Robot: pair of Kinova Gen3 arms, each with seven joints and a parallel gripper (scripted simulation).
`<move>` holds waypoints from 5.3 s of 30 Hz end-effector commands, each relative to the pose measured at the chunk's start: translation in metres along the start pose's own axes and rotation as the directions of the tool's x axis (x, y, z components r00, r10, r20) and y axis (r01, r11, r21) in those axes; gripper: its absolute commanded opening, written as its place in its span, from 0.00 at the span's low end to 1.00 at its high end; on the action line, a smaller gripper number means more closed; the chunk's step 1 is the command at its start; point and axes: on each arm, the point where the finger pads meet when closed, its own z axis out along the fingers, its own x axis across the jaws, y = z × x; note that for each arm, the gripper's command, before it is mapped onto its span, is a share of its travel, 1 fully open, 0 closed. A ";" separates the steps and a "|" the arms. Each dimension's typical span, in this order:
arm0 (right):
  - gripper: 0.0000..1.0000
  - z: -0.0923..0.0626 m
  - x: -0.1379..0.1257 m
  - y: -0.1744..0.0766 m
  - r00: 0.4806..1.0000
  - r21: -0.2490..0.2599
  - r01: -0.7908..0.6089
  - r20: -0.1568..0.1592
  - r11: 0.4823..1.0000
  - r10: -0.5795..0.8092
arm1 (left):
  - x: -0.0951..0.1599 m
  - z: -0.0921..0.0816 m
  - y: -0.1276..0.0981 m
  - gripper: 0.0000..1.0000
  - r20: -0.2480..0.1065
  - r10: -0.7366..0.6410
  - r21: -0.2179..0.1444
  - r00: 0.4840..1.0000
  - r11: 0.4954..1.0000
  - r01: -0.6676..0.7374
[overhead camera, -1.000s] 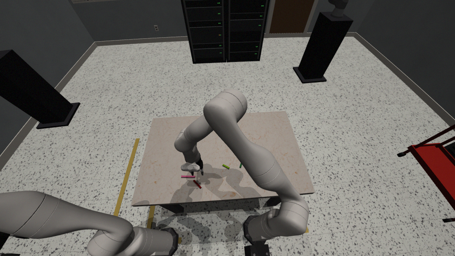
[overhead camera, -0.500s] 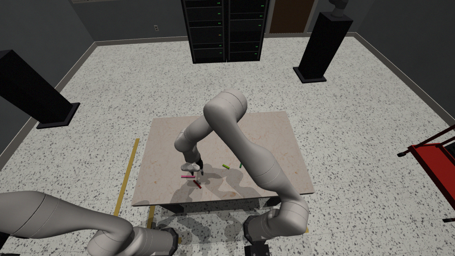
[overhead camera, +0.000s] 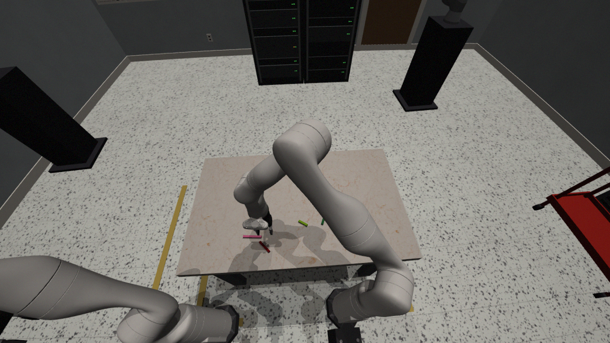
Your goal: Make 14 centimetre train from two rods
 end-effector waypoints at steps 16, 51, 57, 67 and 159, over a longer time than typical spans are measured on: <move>1.00 -0.001 0.002 0.000 1.000 -0.003 0.019 0.001 1.000 -0.019 | -0.001 0.000 0.001 1.00 0.004 0.002 -0.001 1.000 1.000 -0.002; 1.00 -0.032 0.020 0.030 0.999 -0.012 0.035 0.003 0.999 -0.035 | -0.001 0.000 0.001 1.00 0.004 0.002 -0.001 1.000 1.000 -0.002; 1.00 -0.063 0.034 0.055 0.999 -0.009 0.037 0.007 0.999 -0.037 | -0.001 0.000 0.001 1.00 0.004 0.002 -0.001 1.000 1.000 -0.002; 1.00 -0.100 0.044 0.079 1.000 0.000 0.022 0.006 1.000 -0.022 | -0.001 0.000 0.001 1.00 0.004 0.002 -0.001 1.000 1.000 -0.002; 1.00 -0.100 0.044 0.079 1.000 0.000 0.022 0.006 1.000 -0.022 | -0.001 0.000 0.001 1.00 0.004 0.002 -0.001 1.000 1.000 -0.002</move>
